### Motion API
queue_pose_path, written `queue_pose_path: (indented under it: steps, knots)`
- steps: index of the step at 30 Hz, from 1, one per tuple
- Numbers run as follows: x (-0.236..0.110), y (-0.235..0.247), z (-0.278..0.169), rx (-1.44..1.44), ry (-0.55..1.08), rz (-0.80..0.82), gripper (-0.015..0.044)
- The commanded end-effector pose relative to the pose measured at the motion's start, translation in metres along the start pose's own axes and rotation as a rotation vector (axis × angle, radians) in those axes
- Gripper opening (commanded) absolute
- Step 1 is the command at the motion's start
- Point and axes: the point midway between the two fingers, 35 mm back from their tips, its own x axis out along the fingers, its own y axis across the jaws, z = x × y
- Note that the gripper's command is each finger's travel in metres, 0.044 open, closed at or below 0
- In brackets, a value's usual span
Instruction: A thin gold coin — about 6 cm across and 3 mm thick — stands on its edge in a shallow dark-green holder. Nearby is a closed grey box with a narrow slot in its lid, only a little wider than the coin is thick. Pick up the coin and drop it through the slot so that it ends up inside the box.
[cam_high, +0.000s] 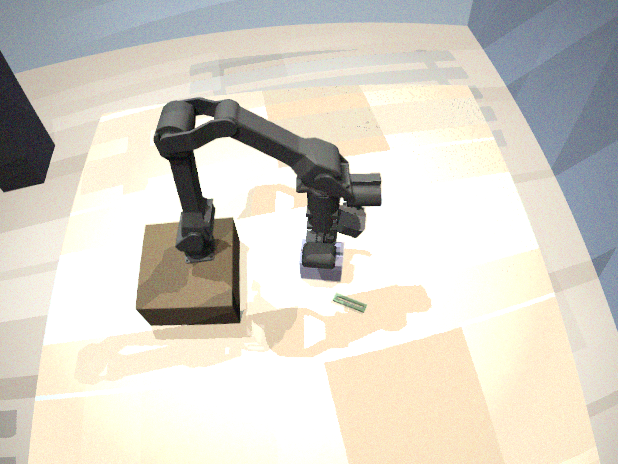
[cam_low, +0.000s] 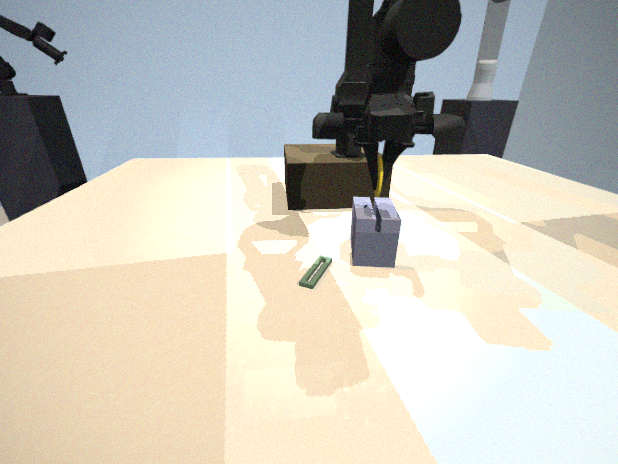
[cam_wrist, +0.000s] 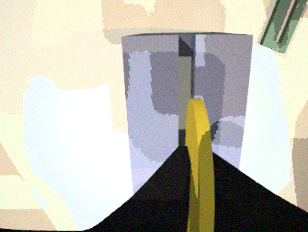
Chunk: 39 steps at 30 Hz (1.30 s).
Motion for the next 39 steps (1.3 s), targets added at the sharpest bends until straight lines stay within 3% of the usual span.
queue_pose_path:
  steps: [1, 29, 35, 39]
  knots:
    - [0.003, 0.000, 0.000, -0.002, 0.002, 0.000, 0.0000]
    - [0.017, 0.000, 0.000, 0.005, 0.003, 0.000, 0.0000]
    - [0.015, 0.000, 0.000, 0.000, 0.000, 0.000, 0.0157]
    - [0.015, 0.000, 0.000, 0.000, 0.000, 0.000, 0.0161]
